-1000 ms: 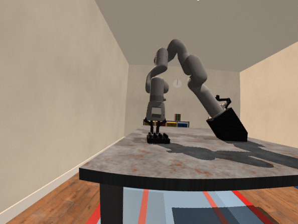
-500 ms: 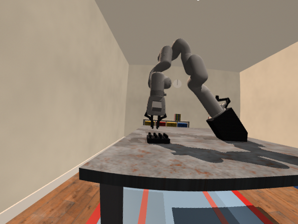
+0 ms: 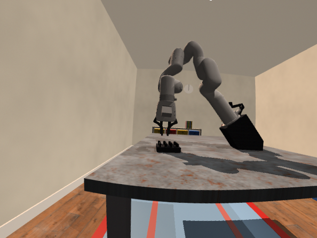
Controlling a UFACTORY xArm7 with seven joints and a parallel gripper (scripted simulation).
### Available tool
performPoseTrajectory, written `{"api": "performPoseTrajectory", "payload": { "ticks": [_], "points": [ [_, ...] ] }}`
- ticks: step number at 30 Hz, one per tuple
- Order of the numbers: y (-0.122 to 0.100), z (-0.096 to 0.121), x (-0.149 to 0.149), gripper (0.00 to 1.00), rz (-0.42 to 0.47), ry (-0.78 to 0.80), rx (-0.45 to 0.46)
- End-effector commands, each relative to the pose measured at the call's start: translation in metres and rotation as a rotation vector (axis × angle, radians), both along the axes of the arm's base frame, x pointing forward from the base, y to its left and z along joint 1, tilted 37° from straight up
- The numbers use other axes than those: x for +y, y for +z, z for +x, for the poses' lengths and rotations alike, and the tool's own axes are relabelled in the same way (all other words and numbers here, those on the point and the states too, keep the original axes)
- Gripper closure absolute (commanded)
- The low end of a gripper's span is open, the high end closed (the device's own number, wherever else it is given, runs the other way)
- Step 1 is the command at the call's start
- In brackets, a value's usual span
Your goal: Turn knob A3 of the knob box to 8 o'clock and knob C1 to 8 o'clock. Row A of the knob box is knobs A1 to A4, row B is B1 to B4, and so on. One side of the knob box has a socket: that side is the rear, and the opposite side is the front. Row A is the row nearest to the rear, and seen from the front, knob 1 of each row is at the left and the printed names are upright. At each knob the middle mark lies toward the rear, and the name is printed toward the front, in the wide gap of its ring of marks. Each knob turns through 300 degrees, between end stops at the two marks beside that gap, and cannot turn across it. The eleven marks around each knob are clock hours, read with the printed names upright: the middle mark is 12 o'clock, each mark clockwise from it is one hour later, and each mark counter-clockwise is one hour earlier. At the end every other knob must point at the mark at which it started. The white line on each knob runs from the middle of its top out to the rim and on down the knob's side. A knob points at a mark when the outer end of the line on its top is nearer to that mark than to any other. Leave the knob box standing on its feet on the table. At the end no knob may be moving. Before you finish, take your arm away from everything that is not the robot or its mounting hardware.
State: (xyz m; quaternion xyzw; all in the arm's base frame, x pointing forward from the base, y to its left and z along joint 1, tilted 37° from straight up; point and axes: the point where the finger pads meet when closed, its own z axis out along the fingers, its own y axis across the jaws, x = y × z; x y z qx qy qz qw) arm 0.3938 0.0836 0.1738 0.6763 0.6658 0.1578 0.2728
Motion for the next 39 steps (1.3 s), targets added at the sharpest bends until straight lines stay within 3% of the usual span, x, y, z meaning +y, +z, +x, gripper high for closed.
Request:
{"api": "performPoseTrajectory", "payload": {
  "ticks": [1,8,25,39],
  "points": [
    [0.001,0.0,0.001,0.0,0.001,0.001,-0.003],
    [0.014,-0.008,0.003,0.0,0.001,0.001,-0.003],
    [0.087,-0.061,0.018,0.0,0.001,0.001,-0.003],
    [0.093,-0.065,0.019,0.0,0.001,0.001,-0.003]
  ]
}}
